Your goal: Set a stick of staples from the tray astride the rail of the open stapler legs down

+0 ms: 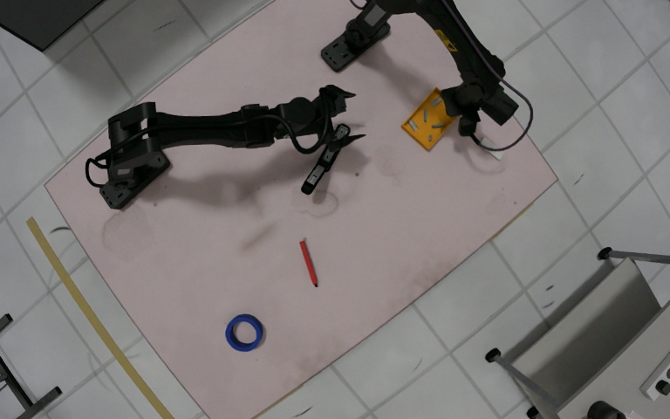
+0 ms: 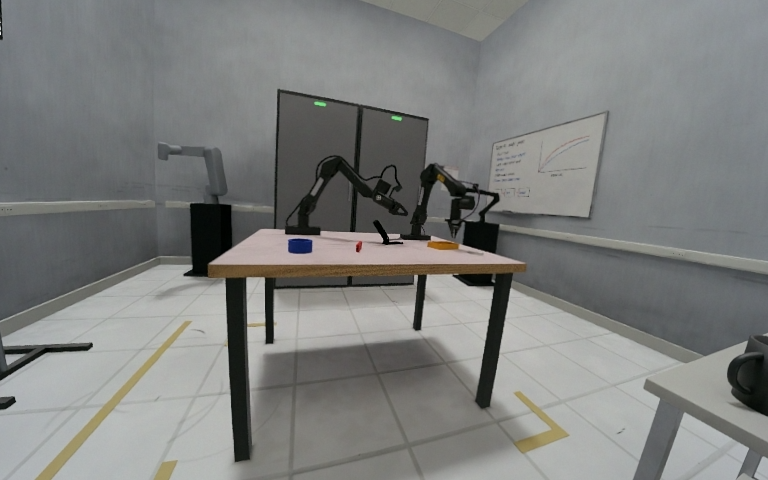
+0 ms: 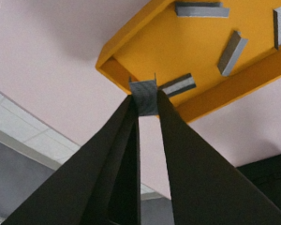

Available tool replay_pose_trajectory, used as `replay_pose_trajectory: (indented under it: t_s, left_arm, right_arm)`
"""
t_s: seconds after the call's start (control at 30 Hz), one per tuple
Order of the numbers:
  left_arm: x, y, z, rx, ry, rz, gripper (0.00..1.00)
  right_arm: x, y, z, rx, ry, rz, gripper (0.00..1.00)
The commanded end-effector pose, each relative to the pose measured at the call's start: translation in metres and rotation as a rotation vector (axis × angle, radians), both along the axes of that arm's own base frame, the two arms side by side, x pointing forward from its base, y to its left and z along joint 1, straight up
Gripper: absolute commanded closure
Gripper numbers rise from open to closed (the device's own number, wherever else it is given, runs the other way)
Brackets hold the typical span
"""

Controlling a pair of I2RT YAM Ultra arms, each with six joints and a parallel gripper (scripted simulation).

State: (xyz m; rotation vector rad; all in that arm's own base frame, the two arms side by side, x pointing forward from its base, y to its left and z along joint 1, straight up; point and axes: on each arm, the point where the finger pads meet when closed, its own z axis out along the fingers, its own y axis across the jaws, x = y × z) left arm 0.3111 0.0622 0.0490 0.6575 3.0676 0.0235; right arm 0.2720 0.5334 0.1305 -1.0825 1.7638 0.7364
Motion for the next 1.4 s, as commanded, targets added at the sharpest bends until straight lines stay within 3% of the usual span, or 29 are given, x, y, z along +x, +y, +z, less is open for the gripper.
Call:
replay_pose_trajectory:
  t_s: [0.0, 0.17, 0.27, 0.33, 0.43, 0.83, 1.1, 1.23, 1.37]
  left_arm:
    - [0.001, 0.002, 0.006, -0.013, 0.001, 0.001, 0.94]
    - [0.001, 0.002, 0.006, -0.013, 0.001, 0.001, 0.94]
    - [0.003, 0.002, 0.006, -0.011, -0.005, 0.001, 0.94]
    - [0.003, 0.002, 0.006, -0.011, -0.005, 0.001, 0.94]
    - [0.003, 0.002, 0.006, -0.011, -0.005, 0.001, 0.94]
    - [0.001, 0.0, 0.003, -0.012, -0.001, 0.002, 0.94]
    - [0.002, -0.001, 0.008, -0.012, -0.004, 0.028, 0.94]
    - [-0.006, -0.021, 0.008, -0.012, -0.02, 0.083, 0.94]
    - [-0.033, -0.065, 0.009, -0.015, -0.001, 0.138, 0.94]
  right_arm:
    - [-0.007, -0.011, 0.026, 0.022, -0.008, 0.006, 0.0]
    - [-0.023, -0.052, 0.047, 0.013, -0.005, 0.004, 0.0]
    - [-0.04, -0.087, 0.041, -0.024, 0.012, 0.004, 0.0]
    - [-0.04, -0.087, 0.041, -0.024, 0.012, 0.004, 0.0]
    - [-0.056, -0.12, 0.058, -0.004, 0.001, 0.002, 0.0]
    - [-0.112, -0.229, 0.028, -0.02, 0.011, -0.004, 0.0]
    - [-0.127, -0.256, 0.026, 0.027, -0.015, -0.007, 0.0]
    - [-0.128, -0.259, 0.024, 0.031, -0.017, -0.008, 0.0]
    - [-0.128, -0.259, 0.025, 0.034, -0.019, -0.009, 0.0]
